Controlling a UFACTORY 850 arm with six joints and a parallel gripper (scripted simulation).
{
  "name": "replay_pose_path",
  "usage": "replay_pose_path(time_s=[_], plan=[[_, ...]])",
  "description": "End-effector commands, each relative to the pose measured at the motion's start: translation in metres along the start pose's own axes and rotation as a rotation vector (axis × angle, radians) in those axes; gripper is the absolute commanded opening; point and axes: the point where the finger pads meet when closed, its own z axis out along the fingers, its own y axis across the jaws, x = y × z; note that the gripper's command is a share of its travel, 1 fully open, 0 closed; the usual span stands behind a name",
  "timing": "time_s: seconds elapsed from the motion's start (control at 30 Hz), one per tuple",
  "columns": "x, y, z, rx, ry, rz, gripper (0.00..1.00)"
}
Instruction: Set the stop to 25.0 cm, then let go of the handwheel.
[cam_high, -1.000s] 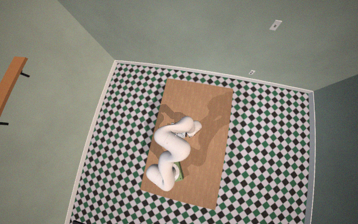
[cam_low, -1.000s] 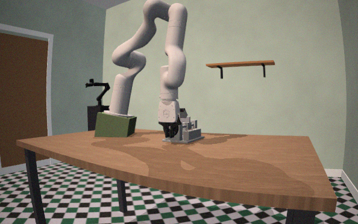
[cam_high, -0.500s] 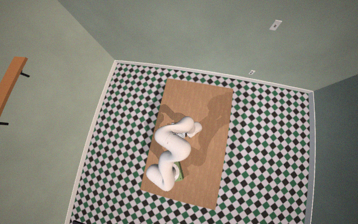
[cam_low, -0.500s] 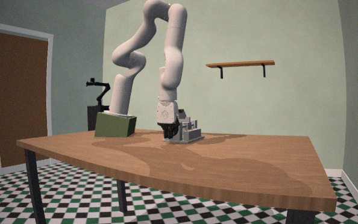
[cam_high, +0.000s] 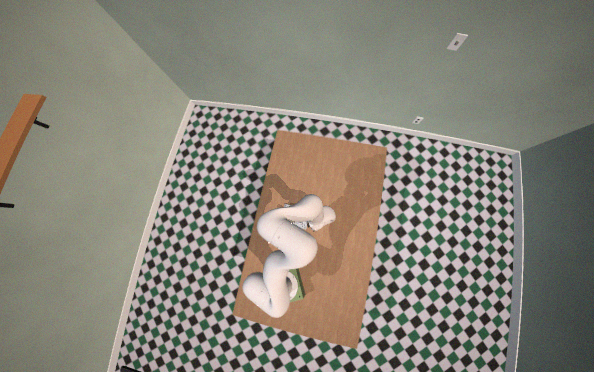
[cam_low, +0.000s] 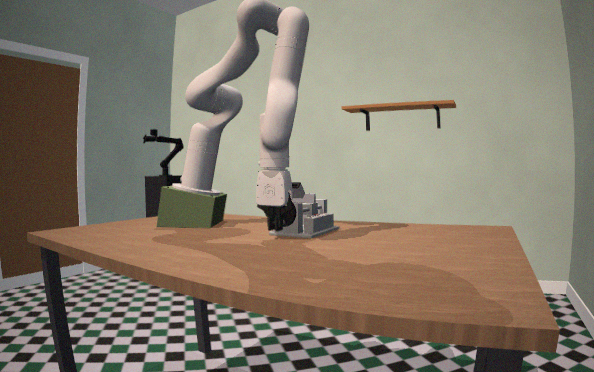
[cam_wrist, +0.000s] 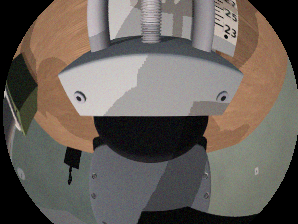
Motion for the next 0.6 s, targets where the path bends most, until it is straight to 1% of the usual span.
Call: replay_pose_path(time_s=[0.0,0.07,0.2,0.3,0.37,0.57], plan=[[0.0,-0.008,-0.001,-0.005,-0.004,0.0,0.06],[0.0,-0.013,-0.004,-0.005,-0.004,0.0,0.06],[0.0,-0.027,-0.019,-0.005,-0.004,0.0,0.06],[0.0,-0.029,-0.027,-0.005,-0.004,0.0,0.06],[0.0,-0.029,-0.027,-0.005,-0.004,0.0,0.06],[0.0,-0.028,-0.038,-0.005,-0.004,0.0,0.06]])
